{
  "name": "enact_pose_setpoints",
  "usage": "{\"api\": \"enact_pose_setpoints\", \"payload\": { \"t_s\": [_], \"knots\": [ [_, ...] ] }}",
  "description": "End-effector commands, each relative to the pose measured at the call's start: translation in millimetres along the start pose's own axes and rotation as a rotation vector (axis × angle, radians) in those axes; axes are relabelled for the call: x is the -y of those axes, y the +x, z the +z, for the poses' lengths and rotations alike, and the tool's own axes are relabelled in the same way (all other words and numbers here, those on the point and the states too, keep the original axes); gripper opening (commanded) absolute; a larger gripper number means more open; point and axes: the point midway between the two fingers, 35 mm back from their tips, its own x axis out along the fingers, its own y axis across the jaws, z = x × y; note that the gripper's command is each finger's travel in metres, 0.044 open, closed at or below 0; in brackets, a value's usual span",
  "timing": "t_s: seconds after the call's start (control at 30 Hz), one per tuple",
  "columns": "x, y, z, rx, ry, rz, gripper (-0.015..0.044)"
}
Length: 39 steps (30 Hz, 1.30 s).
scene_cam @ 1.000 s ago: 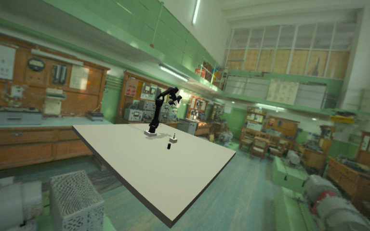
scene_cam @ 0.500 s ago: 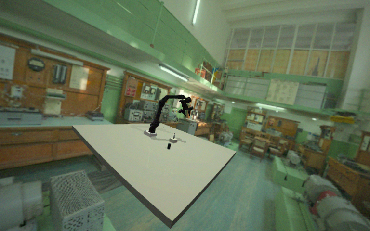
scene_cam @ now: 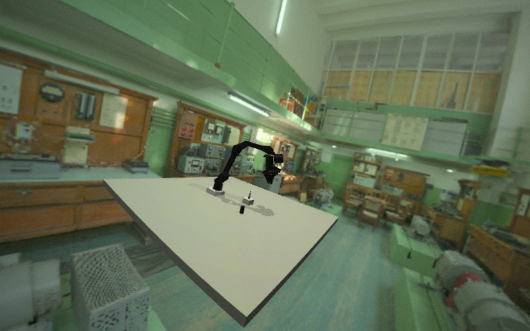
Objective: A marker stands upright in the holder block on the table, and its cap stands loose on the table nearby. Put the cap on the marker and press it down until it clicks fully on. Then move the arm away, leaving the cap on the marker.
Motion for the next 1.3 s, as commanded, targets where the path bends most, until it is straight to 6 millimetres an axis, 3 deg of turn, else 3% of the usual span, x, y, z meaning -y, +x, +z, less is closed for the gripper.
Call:
{"api": "enact_pose_setpoints", "payload": {
  "t_s": [0.0, 0.23, 0.33, 0.4, 0.57, 0.7, 1.27],
  "knots": [
    [48.2, 22.7, -47.4, -0.089, 0.262, 0.014, 0.0240],
    [112.5, 49.7, -149.4, -0.219, 0.715, 0.035, 0.0240],
    [129.5, 56.4, -197.3, -0.264, 0.907, 0.047, 0.0240],
    [133.5, 58.0, -212.9, -0.277, 0.969, 0.052, 0.0240],
    [135.9, 60.2, -215.5, -0.278, 0.973, 0.052, 0.0240],
    [131.0, 90.2, -222.3, -0.278, 0.973, 0.052, 0.0240],
    [128.6, 115.2, -228.3, -0.278, 0.973, 0.052, 0.0240]
  ]
}}
